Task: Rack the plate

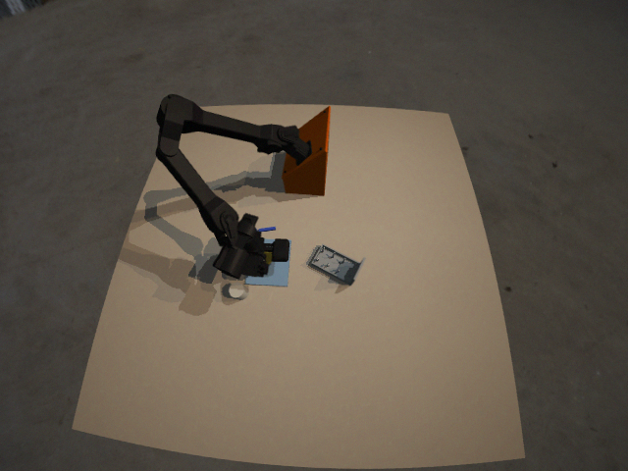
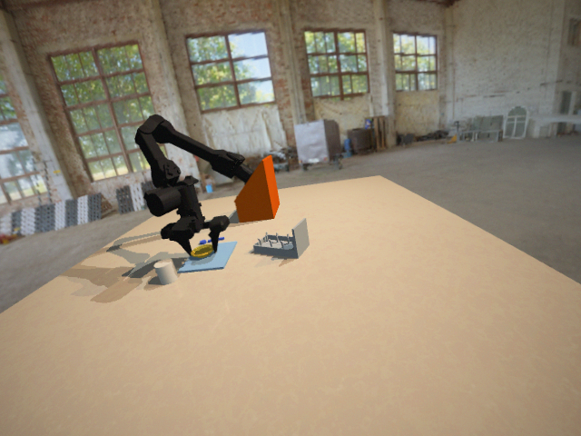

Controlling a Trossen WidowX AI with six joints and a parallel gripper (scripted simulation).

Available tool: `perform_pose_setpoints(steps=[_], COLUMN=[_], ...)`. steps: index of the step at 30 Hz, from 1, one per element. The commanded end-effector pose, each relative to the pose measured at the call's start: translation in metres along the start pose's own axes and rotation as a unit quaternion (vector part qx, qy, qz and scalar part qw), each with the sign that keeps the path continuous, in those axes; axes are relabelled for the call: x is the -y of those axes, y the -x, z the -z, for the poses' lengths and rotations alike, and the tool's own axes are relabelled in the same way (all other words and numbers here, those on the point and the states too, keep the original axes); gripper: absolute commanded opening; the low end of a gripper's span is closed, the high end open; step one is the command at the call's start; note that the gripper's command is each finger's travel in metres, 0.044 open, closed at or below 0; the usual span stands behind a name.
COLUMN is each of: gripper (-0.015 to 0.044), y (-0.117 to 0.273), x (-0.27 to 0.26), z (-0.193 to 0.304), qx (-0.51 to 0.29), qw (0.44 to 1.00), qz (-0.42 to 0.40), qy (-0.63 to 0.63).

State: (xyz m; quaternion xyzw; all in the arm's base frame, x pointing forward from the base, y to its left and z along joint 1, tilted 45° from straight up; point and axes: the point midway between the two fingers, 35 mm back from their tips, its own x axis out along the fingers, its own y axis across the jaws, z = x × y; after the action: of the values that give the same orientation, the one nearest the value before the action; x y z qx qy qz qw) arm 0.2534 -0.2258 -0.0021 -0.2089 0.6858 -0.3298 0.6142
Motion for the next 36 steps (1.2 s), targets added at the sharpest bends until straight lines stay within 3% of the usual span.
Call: perform_pose_setpoints(steps=[1, 7, 19, 36], gripper=[0.0351, 0.0311, 0.0, 0.0], y=[0.0, 0.0, 0.049, 0.146], x=[-0.001, -0.001, -0.006, -0.01], z=[0.0, 0.0, -0.012, -0.014], qx=[0.001, 0.001, 0.002, 0.001], qw=[1.0, 1.0, 1.0, 1.0], qz=[-0.003, -0.003, -0.012, -0.011], qy=[0.003, 0.003, 0.002, 0.003])
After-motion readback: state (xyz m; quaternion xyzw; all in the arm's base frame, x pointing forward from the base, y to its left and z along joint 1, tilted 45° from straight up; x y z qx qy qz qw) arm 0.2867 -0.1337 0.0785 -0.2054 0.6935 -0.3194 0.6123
